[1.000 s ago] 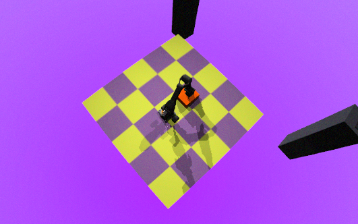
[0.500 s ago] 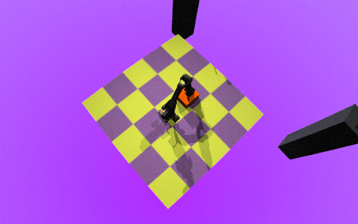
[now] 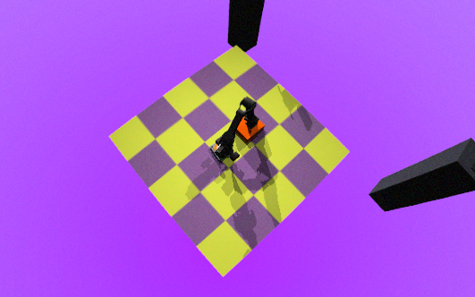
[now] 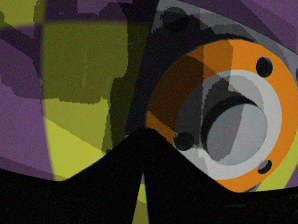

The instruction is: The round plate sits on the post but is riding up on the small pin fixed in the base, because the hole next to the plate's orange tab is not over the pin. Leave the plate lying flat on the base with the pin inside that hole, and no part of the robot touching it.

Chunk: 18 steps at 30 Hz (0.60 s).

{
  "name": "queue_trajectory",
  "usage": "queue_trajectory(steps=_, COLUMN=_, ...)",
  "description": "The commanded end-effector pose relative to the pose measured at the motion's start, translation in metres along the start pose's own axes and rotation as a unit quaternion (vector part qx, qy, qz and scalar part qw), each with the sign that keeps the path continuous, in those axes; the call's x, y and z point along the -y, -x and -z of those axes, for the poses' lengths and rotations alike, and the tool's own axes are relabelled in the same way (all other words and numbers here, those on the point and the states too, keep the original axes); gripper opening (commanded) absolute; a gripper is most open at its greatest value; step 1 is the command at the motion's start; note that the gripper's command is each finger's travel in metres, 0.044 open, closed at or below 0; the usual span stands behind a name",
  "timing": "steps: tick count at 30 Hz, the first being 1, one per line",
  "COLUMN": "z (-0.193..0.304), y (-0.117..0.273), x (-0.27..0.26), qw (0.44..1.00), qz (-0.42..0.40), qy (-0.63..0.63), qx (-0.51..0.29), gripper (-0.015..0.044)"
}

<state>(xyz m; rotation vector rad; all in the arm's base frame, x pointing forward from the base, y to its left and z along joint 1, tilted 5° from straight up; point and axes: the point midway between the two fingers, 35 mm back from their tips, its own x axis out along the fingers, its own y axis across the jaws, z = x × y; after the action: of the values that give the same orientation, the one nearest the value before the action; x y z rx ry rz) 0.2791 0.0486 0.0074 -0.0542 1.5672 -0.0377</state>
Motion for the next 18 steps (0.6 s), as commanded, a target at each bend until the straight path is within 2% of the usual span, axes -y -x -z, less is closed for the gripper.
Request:
queue_trajectory(steps=1, z=0.008, y=-0.003, x=0.002, qw=1.0, qz=0.003, qy=-0.002, qx=-0.009, gripper=0.0)
queue_trajectory(steps=18, z=0.019, y=-0.003, x=0.006, qw=1.0, qz=0.004, qy=-0.002, qx=-0.009, gripper=0.0)
